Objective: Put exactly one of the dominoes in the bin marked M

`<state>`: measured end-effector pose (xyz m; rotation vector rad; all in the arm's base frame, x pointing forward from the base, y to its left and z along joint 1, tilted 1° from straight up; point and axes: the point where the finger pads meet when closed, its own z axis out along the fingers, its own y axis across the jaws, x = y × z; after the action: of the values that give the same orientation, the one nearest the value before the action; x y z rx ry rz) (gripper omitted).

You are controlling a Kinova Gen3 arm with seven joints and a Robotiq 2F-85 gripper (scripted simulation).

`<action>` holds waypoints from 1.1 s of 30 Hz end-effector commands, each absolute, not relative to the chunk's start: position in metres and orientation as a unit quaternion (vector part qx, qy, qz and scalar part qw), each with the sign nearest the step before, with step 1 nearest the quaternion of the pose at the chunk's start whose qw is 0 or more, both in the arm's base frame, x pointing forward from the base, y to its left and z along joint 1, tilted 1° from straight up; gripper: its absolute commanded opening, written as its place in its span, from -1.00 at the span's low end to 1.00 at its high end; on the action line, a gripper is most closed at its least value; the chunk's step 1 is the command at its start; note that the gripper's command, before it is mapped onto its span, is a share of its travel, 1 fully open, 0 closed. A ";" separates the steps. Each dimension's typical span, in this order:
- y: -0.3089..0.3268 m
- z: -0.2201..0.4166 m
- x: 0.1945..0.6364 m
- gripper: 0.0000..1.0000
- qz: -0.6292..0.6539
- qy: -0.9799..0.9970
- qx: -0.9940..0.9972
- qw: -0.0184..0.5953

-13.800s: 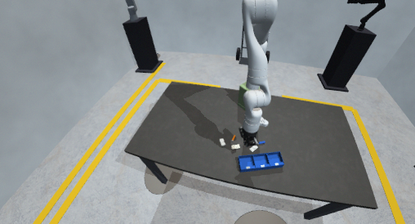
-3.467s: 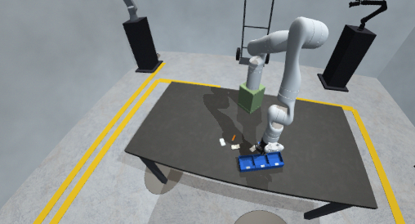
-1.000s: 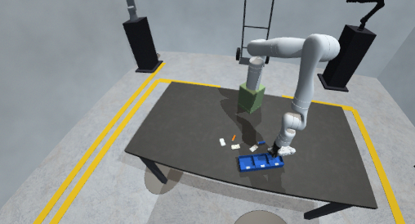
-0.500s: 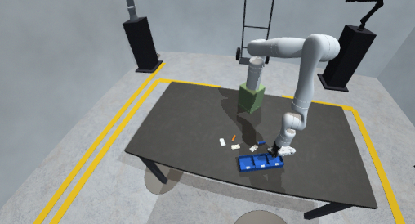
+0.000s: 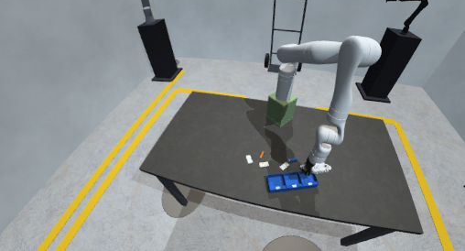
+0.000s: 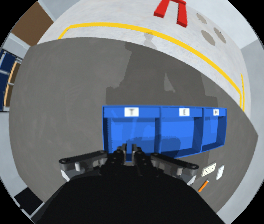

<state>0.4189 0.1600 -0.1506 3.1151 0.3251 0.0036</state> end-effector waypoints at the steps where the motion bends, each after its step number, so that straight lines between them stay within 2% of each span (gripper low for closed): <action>1: 0.162 -0.146 0.421 -0.82 0.004 0.105 0.995 0.004; 31: 0.162 -0.104 0.421 -0.82 0.004 0.105 0.995 0.004; 33: 0.162 -0.087 0.421 -0.82 0.004 0.105 0.995 0.004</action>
<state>0.4171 0.1596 -0.1019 3.1142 0.3240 -0.0044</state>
